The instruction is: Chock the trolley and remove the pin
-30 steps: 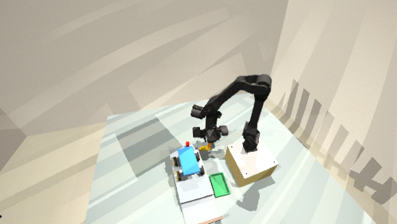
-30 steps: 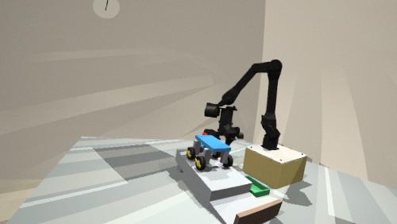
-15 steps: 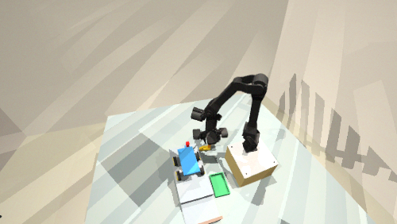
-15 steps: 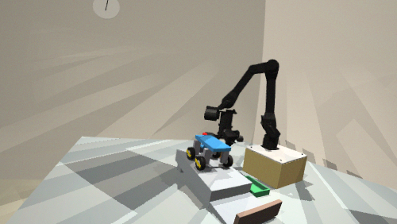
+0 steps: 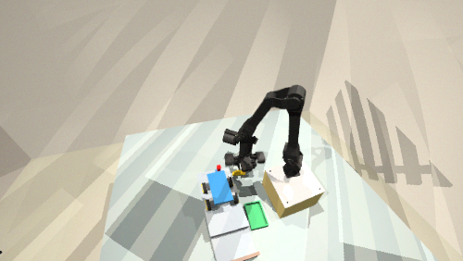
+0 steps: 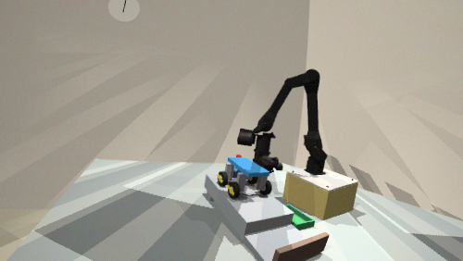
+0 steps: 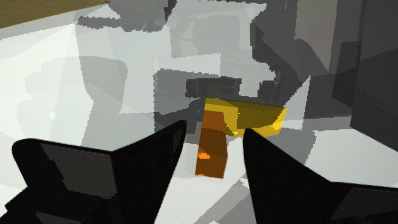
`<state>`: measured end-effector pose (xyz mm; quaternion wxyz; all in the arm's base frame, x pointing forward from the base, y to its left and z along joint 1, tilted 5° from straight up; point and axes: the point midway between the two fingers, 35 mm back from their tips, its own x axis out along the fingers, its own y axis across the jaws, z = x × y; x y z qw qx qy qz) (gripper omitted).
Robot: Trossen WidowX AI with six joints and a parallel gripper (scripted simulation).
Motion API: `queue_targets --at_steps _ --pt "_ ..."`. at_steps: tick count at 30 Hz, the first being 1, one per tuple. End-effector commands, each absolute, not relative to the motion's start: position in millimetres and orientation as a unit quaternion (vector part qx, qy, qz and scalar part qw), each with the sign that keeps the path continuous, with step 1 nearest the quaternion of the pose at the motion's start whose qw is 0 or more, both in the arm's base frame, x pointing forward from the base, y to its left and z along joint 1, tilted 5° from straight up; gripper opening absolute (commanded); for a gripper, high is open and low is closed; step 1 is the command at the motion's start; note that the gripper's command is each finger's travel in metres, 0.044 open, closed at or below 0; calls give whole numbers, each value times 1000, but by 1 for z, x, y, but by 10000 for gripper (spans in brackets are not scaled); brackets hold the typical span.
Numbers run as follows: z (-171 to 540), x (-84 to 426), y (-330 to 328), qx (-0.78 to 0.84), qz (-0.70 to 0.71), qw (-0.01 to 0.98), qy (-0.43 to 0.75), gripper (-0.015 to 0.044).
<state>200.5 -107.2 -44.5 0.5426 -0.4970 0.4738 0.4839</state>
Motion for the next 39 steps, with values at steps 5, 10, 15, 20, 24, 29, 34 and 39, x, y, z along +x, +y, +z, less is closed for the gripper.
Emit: queue_targets --at_steps 5,10,15,20,24,29,34,39 --pt "-46 200 -107 -496 484 542 474 111" --pt "-46 200 -107 -496 484 542 474 39" --pt "-46 200 -107 -496 484 542 474 0" --pt "-30 199 -108 -495 485 542 476 0" --pt "-18 196 -107 -494 485 542 477 0" --pt "-2 194 -107 -494 485 542 477 0" --pt "13 193 -108 -494 485 542 477 0" --pt "30 191 -108 -494 485 542 477 0"
